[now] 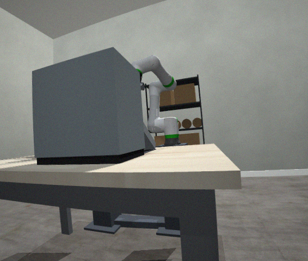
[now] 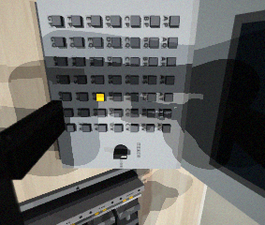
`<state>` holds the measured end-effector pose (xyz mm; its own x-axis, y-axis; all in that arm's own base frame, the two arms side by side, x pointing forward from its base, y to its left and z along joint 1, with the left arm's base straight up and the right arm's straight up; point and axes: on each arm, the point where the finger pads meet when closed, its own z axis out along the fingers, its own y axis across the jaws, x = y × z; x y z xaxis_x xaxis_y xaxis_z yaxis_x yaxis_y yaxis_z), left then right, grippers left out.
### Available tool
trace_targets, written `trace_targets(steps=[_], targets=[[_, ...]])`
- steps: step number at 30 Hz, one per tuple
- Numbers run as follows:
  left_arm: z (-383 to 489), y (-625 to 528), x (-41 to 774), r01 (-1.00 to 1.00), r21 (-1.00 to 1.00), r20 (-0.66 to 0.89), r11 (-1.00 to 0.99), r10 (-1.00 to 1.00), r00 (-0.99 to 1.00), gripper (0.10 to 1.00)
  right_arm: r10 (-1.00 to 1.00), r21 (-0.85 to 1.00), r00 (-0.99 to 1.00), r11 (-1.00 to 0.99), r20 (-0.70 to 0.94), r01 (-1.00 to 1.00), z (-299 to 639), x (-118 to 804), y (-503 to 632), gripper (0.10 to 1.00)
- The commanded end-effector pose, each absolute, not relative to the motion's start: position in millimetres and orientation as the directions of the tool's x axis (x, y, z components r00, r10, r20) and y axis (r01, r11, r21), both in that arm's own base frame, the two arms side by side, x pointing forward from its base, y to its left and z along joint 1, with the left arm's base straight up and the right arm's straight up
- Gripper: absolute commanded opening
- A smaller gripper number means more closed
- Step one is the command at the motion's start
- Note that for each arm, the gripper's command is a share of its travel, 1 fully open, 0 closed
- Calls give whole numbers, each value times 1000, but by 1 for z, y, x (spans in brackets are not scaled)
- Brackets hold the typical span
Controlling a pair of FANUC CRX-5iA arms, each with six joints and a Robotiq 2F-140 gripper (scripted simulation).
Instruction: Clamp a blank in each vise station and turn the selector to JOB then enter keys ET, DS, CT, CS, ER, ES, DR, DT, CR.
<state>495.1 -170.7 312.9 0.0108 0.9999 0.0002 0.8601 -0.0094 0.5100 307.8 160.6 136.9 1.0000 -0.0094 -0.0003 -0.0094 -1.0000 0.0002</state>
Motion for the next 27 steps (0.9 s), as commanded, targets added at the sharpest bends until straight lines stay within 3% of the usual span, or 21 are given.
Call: trace_targets(steps=[1, 27], targets=[[314, -171, 495, 859, 511, -1, -9, 1000, 11, 1000, -9, 0, 1000, -1000, 1, -9, 136, 308, 161, 99], [314, -171, 495, 859, 511, -1, -9, 1000, 11, 1000, -9, 0, 1000, -1000, 1, -9, 130, 308, 161, 99]])
